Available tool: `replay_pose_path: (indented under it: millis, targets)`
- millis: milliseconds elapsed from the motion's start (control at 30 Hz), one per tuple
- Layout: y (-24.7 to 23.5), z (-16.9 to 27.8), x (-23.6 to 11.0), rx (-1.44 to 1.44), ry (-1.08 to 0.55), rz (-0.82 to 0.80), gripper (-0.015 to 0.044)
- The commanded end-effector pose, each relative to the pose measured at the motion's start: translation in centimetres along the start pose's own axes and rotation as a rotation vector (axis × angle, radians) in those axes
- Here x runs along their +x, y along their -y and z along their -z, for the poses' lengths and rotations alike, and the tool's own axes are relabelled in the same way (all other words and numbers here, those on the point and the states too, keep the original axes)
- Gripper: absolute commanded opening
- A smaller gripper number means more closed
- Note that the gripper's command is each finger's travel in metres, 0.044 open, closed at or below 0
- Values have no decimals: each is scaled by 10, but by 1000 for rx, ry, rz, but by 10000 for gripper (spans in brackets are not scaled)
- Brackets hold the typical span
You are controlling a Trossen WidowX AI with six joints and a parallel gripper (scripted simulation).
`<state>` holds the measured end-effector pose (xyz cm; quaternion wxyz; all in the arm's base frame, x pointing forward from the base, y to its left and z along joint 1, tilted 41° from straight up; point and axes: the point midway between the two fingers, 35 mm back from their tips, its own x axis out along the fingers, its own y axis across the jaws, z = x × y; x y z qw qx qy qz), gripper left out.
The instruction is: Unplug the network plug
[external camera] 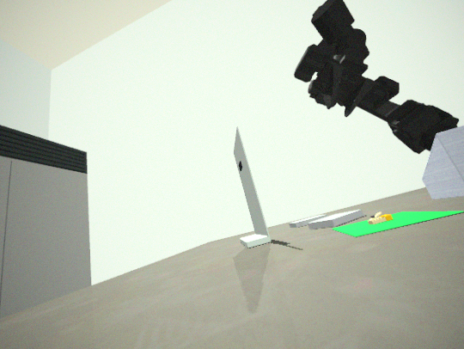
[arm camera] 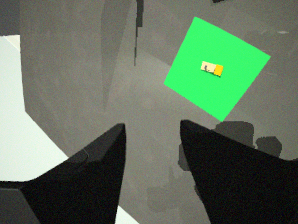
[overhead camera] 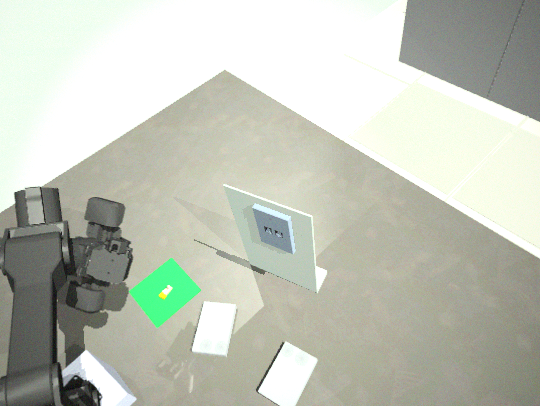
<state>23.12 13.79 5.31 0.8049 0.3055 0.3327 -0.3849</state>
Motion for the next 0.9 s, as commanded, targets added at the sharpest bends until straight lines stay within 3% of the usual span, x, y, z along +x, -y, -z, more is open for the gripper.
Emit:
replay_pose_path:
  millis: [0, 233, 600, 867]
  targets:
    - [-8, -1, -12, 8, 1, -7, 156]
    - [-15, -2, -28, 9, 2, -8, 156]
    - [-15, -2, -28, 9, 2, -8, 440]
    - [-15, -2, -28, 9, 2, -8, 440]
